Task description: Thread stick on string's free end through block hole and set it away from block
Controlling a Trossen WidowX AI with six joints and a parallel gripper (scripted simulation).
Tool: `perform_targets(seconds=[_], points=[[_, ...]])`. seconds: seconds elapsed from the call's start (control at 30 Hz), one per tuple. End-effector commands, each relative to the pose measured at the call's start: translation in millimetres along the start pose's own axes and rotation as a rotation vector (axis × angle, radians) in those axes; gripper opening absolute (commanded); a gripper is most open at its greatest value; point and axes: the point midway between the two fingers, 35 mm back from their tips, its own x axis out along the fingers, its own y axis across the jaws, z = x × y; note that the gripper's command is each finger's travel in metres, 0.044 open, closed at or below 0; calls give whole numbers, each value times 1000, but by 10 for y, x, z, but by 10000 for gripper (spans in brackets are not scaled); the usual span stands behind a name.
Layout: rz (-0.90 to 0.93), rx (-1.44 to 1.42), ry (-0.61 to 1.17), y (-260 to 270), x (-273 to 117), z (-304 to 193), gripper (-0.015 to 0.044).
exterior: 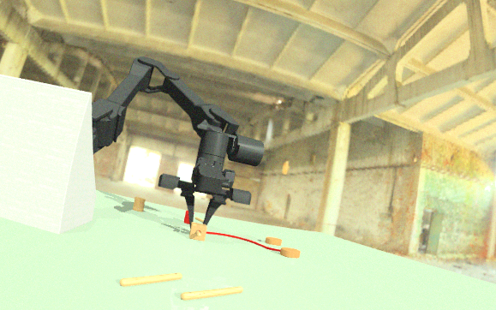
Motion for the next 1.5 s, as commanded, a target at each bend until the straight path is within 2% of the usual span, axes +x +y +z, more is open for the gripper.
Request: perform_targets(seconds=[0.0,0.2,0.47,1.17,1.47], points=[[1,0,-1,7,-27,1,125],[-1,1,-5,12,-772,5,125],[8,-54,-9,26,-755,33,125],[-12,-1954,-8,44,-766,364,125],[-15,-2497,-1,40,-769,466,125]])
